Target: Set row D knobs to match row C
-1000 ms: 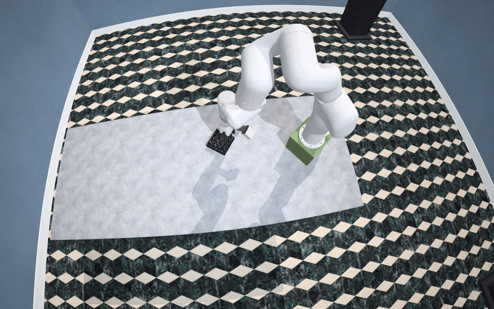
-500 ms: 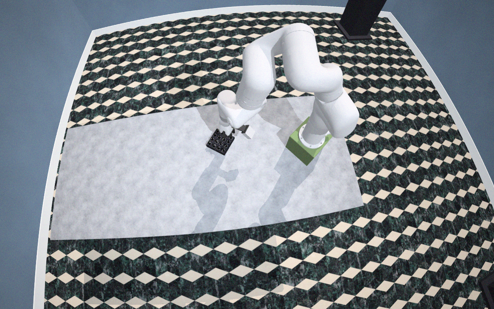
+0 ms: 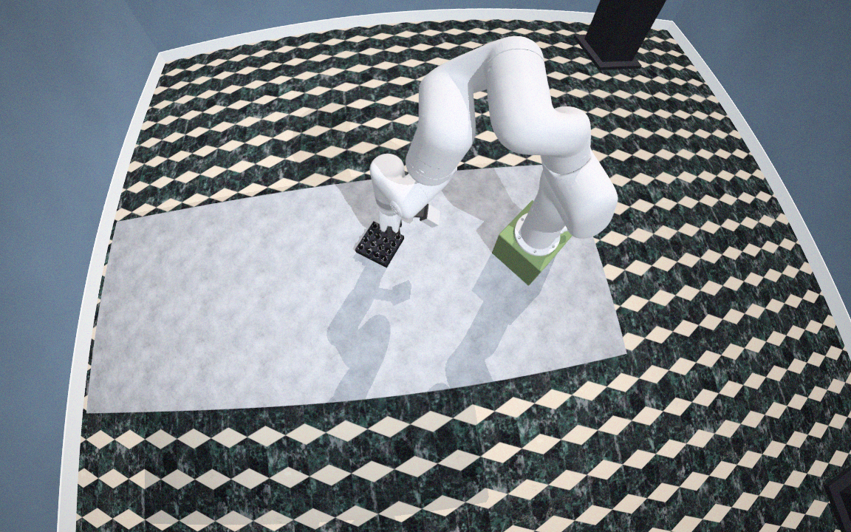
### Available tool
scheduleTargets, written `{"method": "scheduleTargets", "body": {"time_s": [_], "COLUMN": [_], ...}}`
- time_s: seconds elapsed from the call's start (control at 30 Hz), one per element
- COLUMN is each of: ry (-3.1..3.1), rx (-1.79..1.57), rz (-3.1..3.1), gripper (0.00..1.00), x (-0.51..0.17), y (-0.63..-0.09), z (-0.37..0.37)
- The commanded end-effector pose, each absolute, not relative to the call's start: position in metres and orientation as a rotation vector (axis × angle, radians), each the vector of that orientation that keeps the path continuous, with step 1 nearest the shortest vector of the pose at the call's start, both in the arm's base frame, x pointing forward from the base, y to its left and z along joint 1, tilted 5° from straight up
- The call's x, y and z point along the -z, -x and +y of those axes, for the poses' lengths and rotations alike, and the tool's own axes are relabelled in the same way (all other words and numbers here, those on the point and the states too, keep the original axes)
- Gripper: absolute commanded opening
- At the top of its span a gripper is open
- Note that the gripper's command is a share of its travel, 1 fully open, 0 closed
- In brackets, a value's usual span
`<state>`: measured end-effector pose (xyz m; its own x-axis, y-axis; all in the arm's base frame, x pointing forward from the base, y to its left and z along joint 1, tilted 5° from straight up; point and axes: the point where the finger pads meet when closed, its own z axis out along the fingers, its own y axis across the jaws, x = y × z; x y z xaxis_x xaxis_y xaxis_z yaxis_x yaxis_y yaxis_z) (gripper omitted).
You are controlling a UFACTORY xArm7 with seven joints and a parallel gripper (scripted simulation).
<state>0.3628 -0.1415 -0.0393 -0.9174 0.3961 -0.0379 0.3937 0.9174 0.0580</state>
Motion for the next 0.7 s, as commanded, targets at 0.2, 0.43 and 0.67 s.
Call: {"method": "scheduleTargets", "body": {"time_s": [0.2,0.43,0.67], "ry": [-0.072,0.347,0.674], "rx": [-0.077,-0.061,-0.046], "rz": [3.073,3.048,2.989], "gripper": [0.19,0.19,0.19], "x": [0.0343,0.0305,0.0272], "y": [-0.3679,-0.3712,-0.3738], "z": [-0.1450,-0.1481,-0.1508]}}
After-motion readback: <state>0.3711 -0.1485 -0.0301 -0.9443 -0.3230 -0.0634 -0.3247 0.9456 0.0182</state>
